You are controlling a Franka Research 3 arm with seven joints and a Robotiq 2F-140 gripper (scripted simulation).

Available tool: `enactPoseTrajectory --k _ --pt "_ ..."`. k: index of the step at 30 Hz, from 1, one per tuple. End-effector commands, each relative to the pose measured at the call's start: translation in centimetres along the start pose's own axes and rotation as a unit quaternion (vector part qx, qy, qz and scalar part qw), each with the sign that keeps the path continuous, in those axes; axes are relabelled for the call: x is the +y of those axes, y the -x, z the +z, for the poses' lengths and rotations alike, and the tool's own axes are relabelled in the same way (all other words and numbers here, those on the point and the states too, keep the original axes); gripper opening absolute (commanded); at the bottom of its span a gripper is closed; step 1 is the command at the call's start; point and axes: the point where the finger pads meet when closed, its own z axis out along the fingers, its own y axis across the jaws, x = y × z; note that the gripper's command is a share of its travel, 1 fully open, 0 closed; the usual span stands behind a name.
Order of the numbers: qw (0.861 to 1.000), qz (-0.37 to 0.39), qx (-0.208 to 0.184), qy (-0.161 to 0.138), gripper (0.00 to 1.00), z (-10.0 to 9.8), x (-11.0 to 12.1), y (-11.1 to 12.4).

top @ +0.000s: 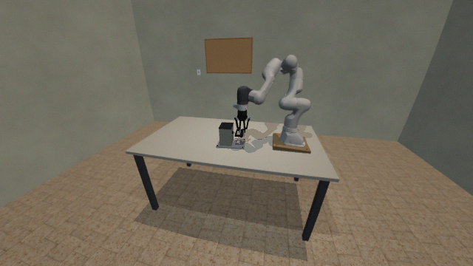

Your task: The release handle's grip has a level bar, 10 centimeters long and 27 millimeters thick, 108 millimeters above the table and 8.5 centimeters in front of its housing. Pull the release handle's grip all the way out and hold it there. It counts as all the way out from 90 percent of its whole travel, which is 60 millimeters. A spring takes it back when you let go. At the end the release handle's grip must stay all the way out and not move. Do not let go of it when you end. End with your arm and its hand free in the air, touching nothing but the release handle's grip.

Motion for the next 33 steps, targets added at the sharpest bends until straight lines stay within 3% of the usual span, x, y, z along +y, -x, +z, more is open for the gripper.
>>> enactPoseTrajectory --k 1,23,33 --pt "1.000 -0.002 0.001 -0.001 0.00 0.1 0.0 -0.1" --pt "1.000 -0.002 0.001 -0.001 0.00 0.1 1.3 -0.1" --pt "1.000 -0.002 0.001 -0.001 0.00 0.1 3.7 -0.1"
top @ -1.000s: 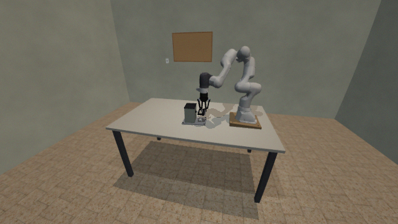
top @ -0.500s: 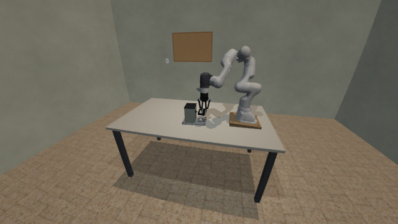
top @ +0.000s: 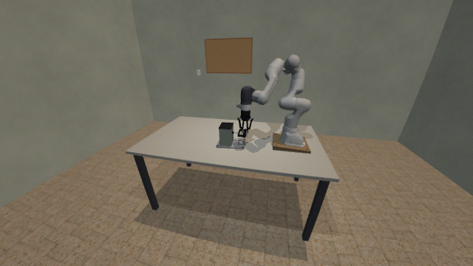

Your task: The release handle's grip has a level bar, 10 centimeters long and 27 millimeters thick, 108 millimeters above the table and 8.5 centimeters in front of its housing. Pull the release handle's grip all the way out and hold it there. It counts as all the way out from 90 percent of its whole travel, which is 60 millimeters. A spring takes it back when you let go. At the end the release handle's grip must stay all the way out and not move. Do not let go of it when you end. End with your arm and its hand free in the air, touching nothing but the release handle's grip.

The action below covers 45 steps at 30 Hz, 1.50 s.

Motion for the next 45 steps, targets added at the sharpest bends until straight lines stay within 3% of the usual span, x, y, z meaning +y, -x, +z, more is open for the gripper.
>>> enactPoseTrajectory --k 1,15,45 --pt "1.000 0.002 0.005 0.005 0.00 0.1 1.5 -0.1" --pt "1.000 0.002 0.005 0.005 0.00 0.1 3.4 0.0" --pt "1.000 0.002 0.005 0.005 0.00 0.1 3.4 0.0"
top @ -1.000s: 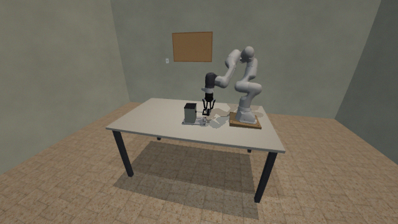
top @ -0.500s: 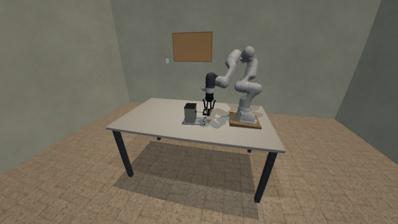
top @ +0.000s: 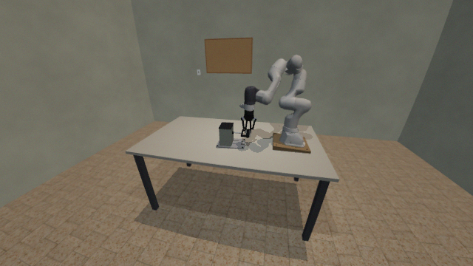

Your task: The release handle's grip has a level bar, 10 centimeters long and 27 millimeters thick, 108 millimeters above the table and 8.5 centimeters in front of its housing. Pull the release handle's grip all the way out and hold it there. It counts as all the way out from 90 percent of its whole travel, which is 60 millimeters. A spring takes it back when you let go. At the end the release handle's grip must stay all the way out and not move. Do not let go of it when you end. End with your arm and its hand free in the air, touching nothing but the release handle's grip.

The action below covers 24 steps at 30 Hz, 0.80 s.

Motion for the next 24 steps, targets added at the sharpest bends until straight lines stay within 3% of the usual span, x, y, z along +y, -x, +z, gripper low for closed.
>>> enactPoseTrajectory --k 1,24 --pt "1.000 0.001 0.004 0.009 0.00 0.15 0.74 -0.06" --pt "1.000 0.001 0.004 0.009 0.00 0.14 1.50 -0.06"
